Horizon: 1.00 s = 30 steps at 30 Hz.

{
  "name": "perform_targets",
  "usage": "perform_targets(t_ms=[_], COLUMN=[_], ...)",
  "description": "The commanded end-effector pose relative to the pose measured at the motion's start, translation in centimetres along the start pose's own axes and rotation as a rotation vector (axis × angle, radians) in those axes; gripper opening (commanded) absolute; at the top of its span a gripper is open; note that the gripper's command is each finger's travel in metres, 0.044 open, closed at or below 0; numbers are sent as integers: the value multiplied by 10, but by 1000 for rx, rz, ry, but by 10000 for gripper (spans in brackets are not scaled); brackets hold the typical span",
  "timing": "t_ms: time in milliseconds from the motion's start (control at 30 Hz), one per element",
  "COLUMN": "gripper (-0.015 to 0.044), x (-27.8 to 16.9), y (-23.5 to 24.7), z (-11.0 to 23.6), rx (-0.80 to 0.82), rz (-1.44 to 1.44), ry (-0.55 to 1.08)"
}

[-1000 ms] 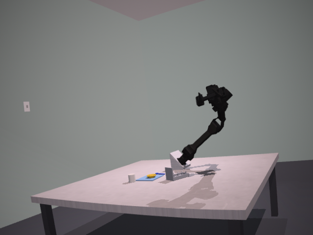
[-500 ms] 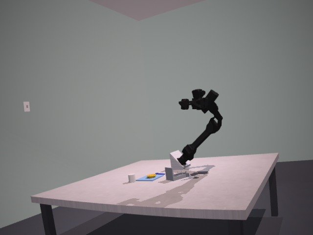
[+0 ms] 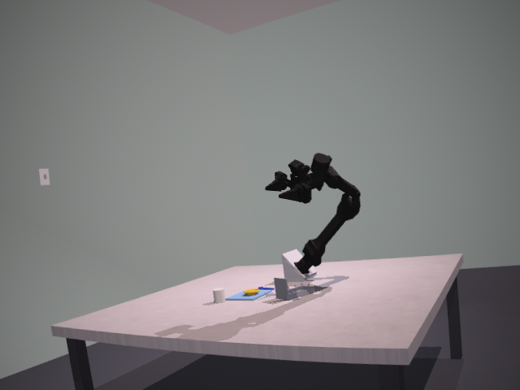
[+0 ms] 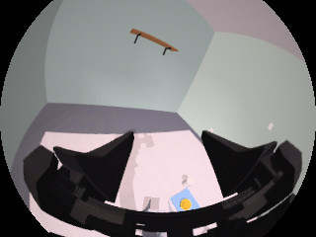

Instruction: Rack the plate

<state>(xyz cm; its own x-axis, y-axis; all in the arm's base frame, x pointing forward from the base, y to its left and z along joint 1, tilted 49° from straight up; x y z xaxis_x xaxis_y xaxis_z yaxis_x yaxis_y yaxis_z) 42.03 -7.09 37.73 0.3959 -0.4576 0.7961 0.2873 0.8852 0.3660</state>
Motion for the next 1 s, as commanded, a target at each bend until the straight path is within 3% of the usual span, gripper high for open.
perform_targets(t_ms=[0,500,967], gripper=[400,400,400], x=[-17,-93,-171], y=[-18,-94,-162], z=[-21,-75,-92], rx=[-22,19,281], rz=[62,268,323], ry=[104,544,915])
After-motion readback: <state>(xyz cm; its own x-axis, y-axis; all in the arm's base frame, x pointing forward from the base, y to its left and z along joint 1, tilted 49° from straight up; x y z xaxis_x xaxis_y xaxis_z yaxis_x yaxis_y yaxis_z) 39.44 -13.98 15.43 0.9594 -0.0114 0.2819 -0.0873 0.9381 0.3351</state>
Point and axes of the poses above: the point midway between the two fingers, 35 mm back from their tips, its own z axis back along the fingers, its own y axis across the jaws, x = y × z, the point moved 4 cm from there along z, back along the fingers
